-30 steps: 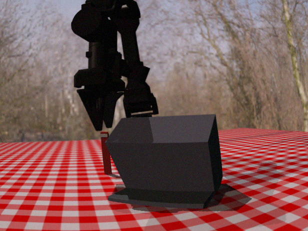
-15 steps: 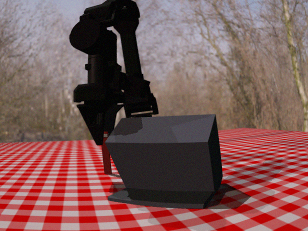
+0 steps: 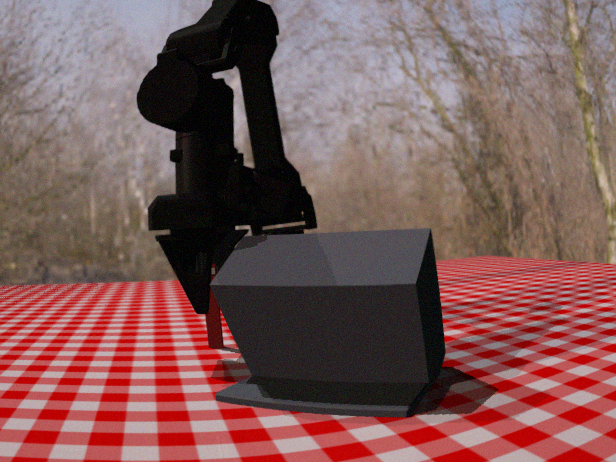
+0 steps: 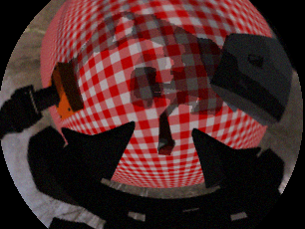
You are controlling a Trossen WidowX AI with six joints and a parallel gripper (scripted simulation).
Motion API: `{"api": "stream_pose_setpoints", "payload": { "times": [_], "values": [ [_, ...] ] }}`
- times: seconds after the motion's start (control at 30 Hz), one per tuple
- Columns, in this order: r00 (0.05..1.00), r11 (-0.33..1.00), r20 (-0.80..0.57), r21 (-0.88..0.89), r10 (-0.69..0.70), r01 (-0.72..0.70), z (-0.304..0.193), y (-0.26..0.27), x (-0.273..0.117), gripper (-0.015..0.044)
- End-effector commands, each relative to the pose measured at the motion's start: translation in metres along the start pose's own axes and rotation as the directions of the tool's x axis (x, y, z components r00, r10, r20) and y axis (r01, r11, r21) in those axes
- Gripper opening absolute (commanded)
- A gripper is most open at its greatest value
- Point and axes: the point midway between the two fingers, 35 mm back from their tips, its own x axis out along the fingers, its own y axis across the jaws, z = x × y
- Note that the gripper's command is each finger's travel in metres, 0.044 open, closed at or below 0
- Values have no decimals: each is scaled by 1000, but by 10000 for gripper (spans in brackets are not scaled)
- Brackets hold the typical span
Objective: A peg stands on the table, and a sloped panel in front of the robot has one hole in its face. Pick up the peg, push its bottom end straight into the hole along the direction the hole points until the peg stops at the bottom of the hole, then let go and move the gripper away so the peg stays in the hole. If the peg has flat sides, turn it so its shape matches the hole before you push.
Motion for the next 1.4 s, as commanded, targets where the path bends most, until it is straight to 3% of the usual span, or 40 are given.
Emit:
{"api": "stream_pose_setpoints", "payload": {
  "times": [0.0, 0.4, 0.63, 0.97, 1.37],
  "values": [
    [1000, 1000, 0, 0, -2, 2, 0, 0, -1, 361],
    [1000, 1000, 0, 0, -2, 2, 0, 0, -1, 46],
    [1000, 1000, 0, 0, -2, 2, 0, 0, -1, 0],
    [1000, 1000, 0, 0, -2, 2, 0, -1, -3, 0],
    [1000, 1000, -1, -3, 0, 0, 0, -3, -47, 0]
  ]
}}
